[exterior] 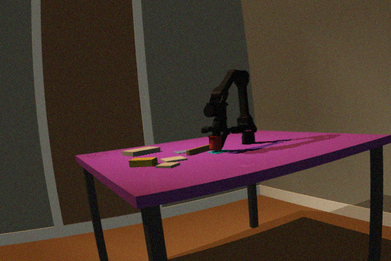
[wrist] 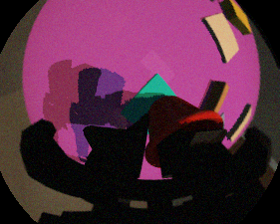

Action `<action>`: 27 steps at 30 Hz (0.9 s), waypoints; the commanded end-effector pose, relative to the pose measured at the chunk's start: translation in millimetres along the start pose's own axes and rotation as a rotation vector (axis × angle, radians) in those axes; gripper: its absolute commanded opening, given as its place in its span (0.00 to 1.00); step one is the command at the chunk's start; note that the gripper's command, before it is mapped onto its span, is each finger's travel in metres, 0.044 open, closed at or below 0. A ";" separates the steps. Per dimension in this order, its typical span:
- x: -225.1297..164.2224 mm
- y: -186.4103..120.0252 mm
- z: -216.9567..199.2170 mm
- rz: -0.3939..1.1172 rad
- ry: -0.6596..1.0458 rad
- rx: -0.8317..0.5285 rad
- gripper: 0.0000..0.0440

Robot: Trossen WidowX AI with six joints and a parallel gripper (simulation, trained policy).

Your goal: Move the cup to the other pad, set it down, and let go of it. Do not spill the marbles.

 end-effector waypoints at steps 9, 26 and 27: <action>0.1 -2.7 0.3 -0.071 0.024 -0.024 0.25; -10.1 -21.7 5.1 -0.196 0.015 -0.016 0.38; -10.6 -22.9 5.3 -0.203 0.015 -0.017 0.39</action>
Point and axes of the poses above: the point midway between the two fingers, 35 mm back from their tips, its own y axis out along the fingers, its own z axis across the jaws, x = y × z, the point moved 4 cm from there along -y, back along the fingers, and after that the axes turned 7 degrees about -y, right-handed, at the moved point
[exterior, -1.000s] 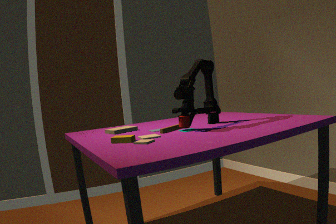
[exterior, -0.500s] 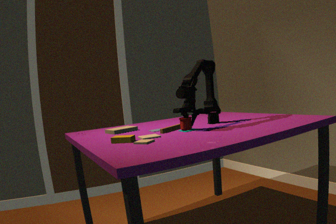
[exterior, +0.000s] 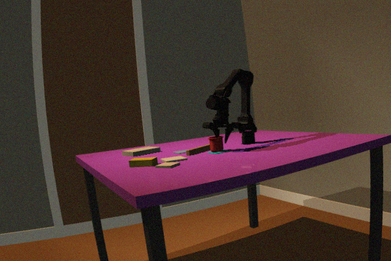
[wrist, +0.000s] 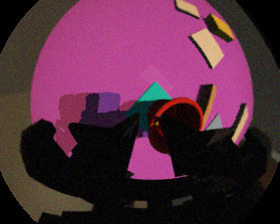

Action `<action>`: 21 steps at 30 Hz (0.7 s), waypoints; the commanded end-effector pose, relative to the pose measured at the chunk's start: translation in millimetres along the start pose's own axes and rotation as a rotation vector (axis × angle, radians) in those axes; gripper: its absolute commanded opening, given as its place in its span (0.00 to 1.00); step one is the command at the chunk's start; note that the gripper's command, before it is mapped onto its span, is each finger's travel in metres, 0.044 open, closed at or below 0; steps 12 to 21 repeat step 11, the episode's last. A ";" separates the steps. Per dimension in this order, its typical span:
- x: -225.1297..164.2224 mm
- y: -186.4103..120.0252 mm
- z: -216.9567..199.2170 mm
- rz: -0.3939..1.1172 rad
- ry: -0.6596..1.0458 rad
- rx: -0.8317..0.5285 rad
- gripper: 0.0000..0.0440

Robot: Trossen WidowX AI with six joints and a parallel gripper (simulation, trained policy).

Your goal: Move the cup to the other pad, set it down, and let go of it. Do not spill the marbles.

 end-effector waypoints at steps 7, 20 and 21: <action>-1.6 -13.9 1.8 -0.074 -0.002 -0.003 0.49; -2.4 -21.0 2.2 -0.102 0.003 -0.007 0.55; -2.4 -21.0 2.2 -0.102 0.003 -0.007 0.55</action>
Point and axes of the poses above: the point midway between the two fingers, 35 mm back from their tips, its own y axis out along the fingers, its own z axis across the jaws, x = y × z, the point moved 4 cm from there along -y, back along the fingers, and after that the axes turned 7 degrees about -y, right-handed, at the moved point
